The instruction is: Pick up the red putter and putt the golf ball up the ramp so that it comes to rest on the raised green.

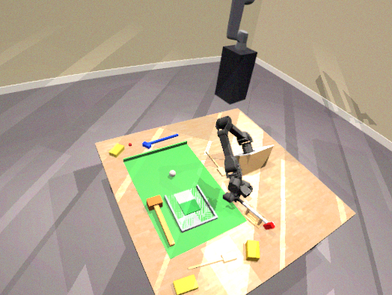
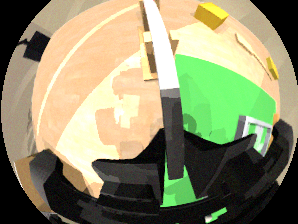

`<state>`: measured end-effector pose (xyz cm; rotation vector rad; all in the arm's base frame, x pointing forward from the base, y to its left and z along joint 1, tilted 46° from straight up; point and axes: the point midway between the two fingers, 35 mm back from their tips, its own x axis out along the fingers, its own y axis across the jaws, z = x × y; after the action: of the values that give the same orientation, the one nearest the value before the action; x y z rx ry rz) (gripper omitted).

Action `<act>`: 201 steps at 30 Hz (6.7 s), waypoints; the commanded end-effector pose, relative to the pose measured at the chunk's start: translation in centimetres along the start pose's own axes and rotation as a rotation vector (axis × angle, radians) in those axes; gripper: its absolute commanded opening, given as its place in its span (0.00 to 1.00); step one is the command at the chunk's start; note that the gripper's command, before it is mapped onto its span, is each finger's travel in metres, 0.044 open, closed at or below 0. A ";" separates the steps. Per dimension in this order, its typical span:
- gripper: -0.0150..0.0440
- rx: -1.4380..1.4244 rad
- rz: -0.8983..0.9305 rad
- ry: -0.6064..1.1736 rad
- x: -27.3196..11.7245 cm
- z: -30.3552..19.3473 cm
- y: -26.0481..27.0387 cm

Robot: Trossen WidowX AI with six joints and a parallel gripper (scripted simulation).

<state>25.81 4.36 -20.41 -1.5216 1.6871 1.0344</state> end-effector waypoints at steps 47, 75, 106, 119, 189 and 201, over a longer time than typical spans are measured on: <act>0.25 0.841 -0.099 0.038 -15.7 -14.8 -3.4; 0.25 1.734 -0.234 0.162 -21.0 -34.0 4.8; 0.25 1.844 -0.259 0.187 -17.0 -37.2 6.7; 0.25 1.844 -0.260 0.189 -15.0 -37.8 6.7; 0.25 1.844 -0.254 0.184 -17.8 -26.1 3.7; 0.25 1.837 -0.246 0.195 -16.8 -26.2 3.7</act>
<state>25.50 -10.15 7.51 -0.4432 1.5075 -0.8147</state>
